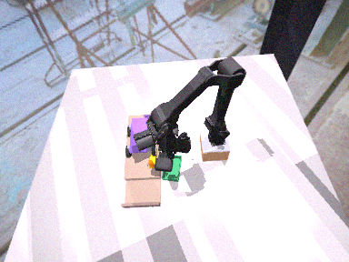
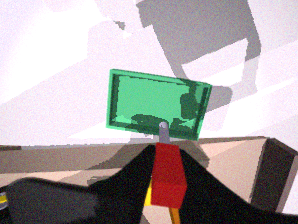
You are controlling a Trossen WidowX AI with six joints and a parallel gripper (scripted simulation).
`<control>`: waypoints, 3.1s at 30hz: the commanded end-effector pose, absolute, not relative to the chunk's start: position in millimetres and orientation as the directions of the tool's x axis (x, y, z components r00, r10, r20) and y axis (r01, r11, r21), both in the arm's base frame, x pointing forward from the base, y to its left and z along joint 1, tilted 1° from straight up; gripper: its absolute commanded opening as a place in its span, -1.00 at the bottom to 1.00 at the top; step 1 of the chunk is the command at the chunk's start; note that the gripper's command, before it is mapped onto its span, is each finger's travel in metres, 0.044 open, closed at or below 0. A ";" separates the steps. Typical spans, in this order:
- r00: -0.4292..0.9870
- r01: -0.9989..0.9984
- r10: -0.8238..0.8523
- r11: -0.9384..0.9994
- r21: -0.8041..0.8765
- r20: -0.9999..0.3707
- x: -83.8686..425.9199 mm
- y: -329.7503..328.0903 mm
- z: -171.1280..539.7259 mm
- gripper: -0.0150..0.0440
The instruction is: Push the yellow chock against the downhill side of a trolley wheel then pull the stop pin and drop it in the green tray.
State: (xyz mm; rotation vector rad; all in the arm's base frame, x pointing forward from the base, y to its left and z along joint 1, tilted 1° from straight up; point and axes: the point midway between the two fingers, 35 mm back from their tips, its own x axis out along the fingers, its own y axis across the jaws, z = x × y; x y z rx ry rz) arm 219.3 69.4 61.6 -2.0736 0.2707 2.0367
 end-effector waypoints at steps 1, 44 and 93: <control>0.040 -0.279 0.093 -0.955 -0.101 -0.995 218.2 70.6 52.2 -0.49; 0.062 -0.274 0.157 -0.947 -0.168 -0.986 226.8 85.4 1.5 0.15; 0.062 -0.274 0.155 -0.947 -0.166 -0.986 225.0 65.5 -6.3 0.15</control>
